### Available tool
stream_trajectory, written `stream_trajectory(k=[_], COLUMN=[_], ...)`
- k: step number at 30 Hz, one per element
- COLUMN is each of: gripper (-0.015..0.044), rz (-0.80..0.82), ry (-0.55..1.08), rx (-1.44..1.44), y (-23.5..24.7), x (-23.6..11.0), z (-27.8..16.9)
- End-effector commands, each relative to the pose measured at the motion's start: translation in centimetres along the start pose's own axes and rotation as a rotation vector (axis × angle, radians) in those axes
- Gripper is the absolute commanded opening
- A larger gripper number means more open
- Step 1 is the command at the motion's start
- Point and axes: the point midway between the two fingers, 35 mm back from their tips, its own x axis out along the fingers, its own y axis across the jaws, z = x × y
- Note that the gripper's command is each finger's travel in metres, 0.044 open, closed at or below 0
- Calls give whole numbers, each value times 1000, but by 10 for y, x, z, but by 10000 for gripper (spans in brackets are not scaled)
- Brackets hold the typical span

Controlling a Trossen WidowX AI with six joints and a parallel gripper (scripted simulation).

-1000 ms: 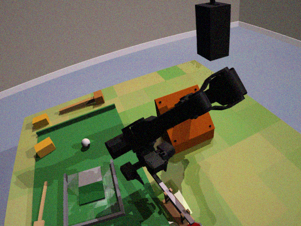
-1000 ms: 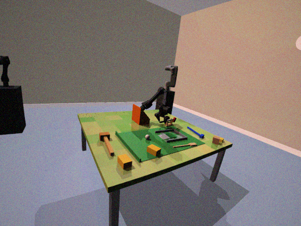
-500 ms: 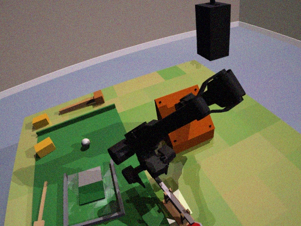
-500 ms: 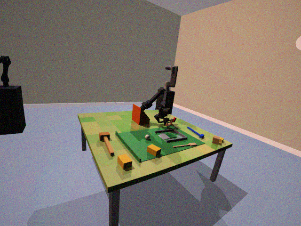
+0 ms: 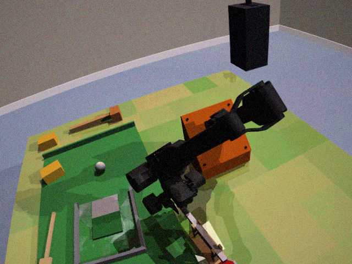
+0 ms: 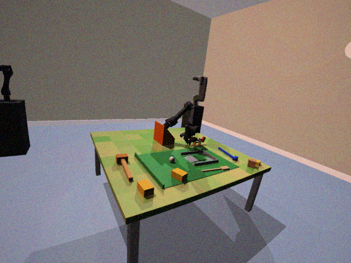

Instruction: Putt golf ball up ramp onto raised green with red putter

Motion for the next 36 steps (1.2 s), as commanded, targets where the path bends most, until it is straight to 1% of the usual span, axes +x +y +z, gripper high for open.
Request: stream_trajectory(k=[1, 7, 11, 23, 36], gripper=[40, 0, 0, 0, 0], rz=[0, 0, 0, 4, 2], ry=[0, 0, 5, 24, 5], rx=[-1, -1, -1, 0, 2], y=[0, 0, -1, -5, -1], x=[0, 0, -6, -48, -96], z=[0, 0, 0, 6, 25])
